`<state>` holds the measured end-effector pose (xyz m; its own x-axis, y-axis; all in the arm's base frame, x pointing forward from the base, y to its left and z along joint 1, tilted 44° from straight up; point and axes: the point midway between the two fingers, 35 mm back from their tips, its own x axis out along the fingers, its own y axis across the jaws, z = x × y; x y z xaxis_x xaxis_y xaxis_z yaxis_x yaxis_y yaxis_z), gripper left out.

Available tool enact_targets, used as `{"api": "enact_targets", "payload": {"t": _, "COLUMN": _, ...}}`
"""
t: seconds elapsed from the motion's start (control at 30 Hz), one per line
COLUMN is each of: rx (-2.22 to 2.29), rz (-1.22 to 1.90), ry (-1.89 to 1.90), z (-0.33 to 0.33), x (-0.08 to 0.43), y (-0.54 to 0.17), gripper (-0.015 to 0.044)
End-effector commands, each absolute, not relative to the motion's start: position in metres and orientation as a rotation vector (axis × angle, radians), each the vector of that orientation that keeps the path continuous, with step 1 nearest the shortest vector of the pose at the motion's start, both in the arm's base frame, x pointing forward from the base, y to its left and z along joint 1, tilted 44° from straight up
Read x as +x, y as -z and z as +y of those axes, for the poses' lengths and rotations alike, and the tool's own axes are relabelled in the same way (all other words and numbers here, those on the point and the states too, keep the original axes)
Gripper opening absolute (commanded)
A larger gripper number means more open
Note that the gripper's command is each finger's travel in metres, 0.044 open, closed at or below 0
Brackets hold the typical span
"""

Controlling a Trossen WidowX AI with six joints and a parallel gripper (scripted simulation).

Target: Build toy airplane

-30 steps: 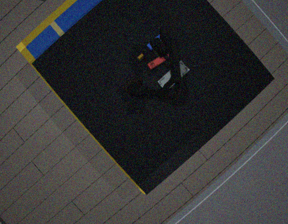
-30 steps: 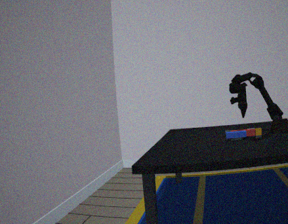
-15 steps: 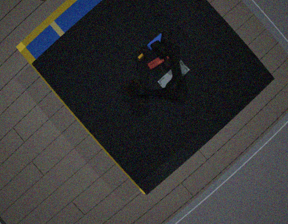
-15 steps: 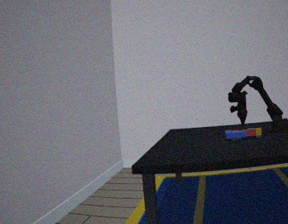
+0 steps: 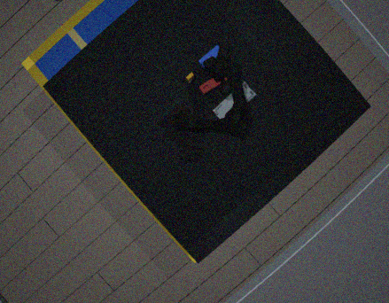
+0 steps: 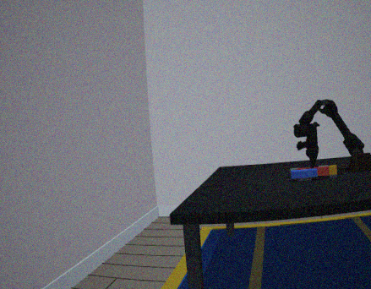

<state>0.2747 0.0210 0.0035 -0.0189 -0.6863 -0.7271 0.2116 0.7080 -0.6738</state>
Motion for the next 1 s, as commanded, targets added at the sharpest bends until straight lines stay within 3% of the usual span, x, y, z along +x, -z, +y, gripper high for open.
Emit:
{"api": "enact_targets", "payload": {"t": 0.0, "rx": -0.434, "rz": 1.428, "ry": 0.750, "z": 0.014, "x": 0.272, "y": 0.002, "gripper": 0.0440}}
{"api": "enact_targets", "payload": {"t": 0.67, "rx": -0.436, "rz": 1.428, "ry": 0.752, "z": -0.007, "x": 0.271, "y": 0.023, "gripper": 0.0440}}
{"api": "enact_targets", "payload": {"t": 0.97, "rx": -0.436, "rz": 1.428, "ry": 0.752, "z": -0.007, "x": 0.271, "y": 0.023, "gripper": 0.0204}}
